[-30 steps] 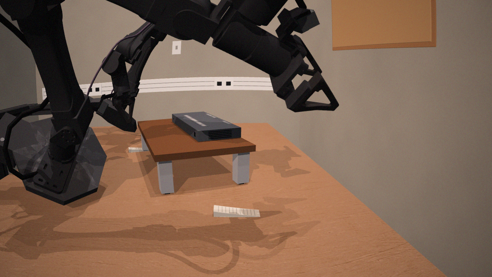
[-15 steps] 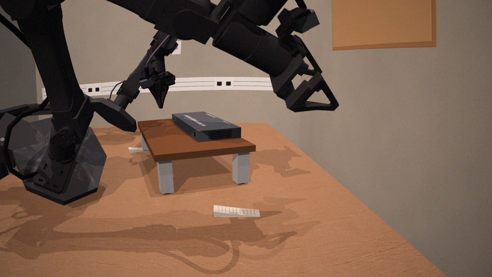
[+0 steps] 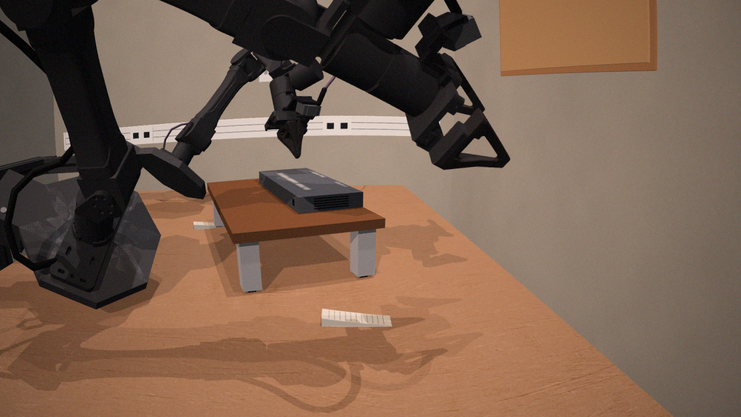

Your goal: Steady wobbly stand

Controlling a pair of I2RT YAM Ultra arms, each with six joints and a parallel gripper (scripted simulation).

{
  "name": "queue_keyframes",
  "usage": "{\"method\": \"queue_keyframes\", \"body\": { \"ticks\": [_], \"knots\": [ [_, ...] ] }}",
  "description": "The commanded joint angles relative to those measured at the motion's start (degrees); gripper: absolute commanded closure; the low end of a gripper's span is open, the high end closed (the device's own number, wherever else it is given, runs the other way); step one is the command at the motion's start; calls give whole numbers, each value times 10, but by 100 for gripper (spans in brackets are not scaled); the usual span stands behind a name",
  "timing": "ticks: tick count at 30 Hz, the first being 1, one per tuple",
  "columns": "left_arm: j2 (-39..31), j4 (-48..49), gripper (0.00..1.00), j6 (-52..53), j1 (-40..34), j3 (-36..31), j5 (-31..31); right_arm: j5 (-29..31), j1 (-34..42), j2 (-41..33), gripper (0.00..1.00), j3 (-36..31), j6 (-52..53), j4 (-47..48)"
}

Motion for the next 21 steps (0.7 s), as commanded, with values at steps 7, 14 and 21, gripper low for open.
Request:
{"method": "queue_keyframes", "body": {
  "ticks": [7,14,21],
  "knots": [
    [-90,97,100,-105,96,-11,88,0,9,-1,0,4,2,14],
    [-175,142,100,-164,201,11,142,0,9,-4,0,0,3,14],
    [-223,185,100,-216,273,7,179,1,7,-6,0,-3,3,14]
  ]
}}
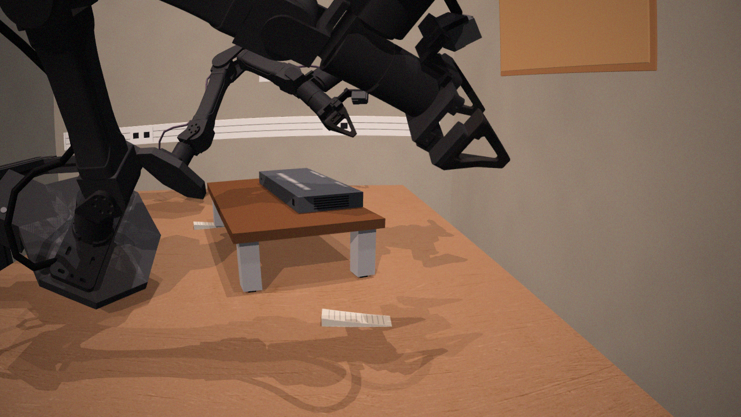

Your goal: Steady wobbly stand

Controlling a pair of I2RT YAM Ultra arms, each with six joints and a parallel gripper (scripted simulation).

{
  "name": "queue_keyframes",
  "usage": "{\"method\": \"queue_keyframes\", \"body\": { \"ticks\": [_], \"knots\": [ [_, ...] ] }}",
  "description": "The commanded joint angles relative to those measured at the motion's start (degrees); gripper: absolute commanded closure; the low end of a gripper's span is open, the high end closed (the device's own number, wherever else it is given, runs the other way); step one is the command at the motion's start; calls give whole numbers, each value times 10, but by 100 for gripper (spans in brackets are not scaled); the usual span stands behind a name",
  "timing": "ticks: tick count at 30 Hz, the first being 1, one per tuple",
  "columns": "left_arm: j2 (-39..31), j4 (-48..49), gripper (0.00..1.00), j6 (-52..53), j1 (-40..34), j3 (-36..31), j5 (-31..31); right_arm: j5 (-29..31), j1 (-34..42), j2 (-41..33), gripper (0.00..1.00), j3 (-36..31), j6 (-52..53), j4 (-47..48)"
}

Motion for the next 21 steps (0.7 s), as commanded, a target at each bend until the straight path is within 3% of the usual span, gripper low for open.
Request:
{"method": "queue_keyframes", "body": {
  "ticks": [1,14,21],
  "knots": [
    [-16,45,100,-43,8,6,47,-1,3,-4,0,1,1,8],
    [-152,133,100,-154,192,8,134,1,9,-7,0,13,3,-2],
    [-133,99,100,-157,214,-20,145,-2,9,-6,0,15,2,0]
  ]
}}
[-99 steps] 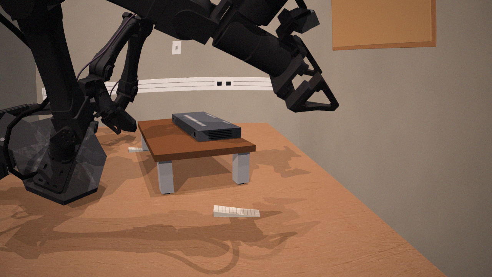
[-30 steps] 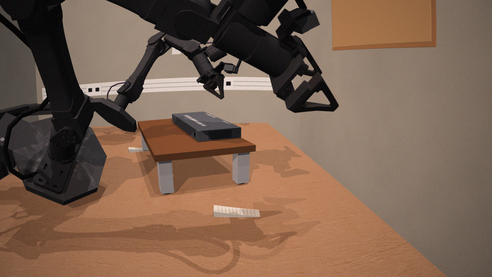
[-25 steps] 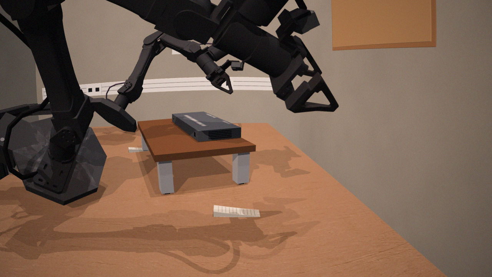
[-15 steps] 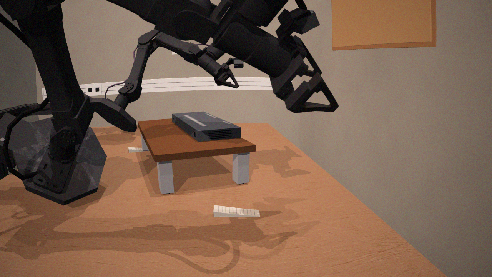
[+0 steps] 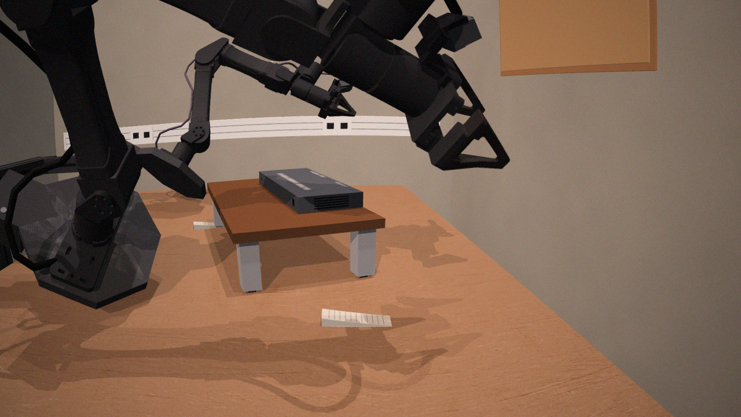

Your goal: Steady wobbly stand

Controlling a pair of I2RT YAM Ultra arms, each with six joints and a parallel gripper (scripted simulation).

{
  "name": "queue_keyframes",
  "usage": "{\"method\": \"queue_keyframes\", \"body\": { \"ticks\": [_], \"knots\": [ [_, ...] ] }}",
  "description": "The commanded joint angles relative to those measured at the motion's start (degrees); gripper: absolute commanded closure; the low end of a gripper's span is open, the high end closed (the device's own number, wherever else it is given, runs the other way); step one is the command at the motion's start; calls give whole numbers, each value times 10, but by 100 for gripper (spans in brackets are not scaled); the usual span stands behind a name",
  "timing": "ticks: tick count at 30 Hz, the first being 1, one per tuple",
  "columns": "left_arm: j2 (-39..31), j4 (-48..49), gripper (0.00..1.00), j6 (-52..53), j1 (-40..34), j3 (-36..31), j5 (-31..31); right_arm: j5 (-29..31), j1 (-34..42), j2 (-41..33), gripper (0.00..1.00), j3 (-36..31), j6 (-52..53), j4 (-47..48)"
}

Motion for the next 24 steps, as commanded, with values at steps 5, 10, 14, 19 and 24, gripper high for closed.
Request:
{"method": "queue_keyframes", "body": {
  "ticks": [5,10,14,19,24],
  "knots": [
    [-32,16,100,16,4,27,8,-4,9,-5,0,18,3,-2],
    [-13,14,100,17,11,29,7,-4,10,-4,0,18,3,-3],
    [-16,12,100,17,1,27,8,-4,10,-4,0,18,3,-2],
    [-30,2,100,17,7,32,2,-4,10,-3,0,18,3,-3],
    [-30,1,100,16,-3,31,7,-4,10,-3,0,18,3,-2]
  ]
}}
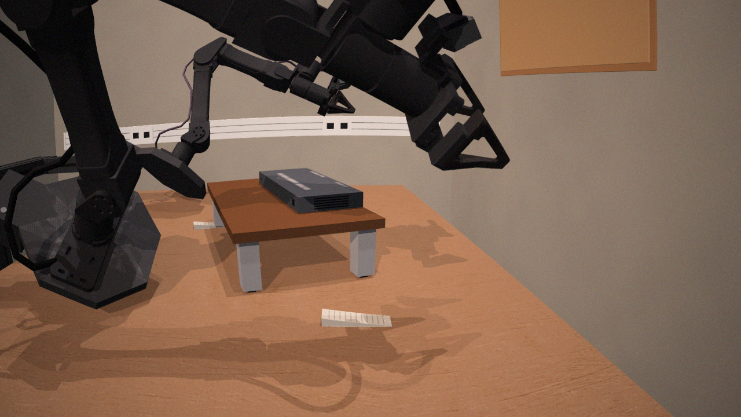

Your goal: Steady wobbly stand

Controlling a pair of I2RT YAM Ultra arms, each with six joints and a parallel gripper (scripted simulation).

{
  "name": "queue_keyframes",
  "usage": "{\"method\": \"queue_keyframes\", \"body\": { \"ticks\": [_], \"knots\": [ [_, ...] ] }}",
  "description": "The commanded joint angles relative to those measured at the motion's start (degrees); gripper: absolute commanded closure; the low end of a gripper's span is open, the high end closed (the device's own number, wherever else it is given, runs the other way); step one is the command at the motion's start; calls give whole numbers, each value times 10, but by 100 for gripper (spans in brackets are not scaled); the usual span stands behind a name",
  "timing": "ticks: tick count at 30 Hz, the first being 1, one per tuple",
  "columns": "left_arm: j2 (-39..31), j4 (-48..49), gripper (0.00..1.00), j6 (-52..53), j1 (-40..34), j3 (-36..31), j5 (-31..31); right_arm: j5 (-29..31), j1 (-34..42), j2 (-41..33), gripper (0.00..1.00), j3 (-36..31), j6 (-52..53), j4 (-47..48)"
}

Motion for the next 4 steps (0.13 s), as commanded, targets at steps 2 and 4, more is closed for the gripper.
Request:
{"method": "queue_keyframes", "body": {
  "ticks": [2,4],
  "knots": [
    [-19,5,100,8,-9,24,9,-4,10,-3,0,18,3,-2],
    [-19,5,100,8,-9,24,9,-4,10,-3,0,18,3,-2]
  ]
}}
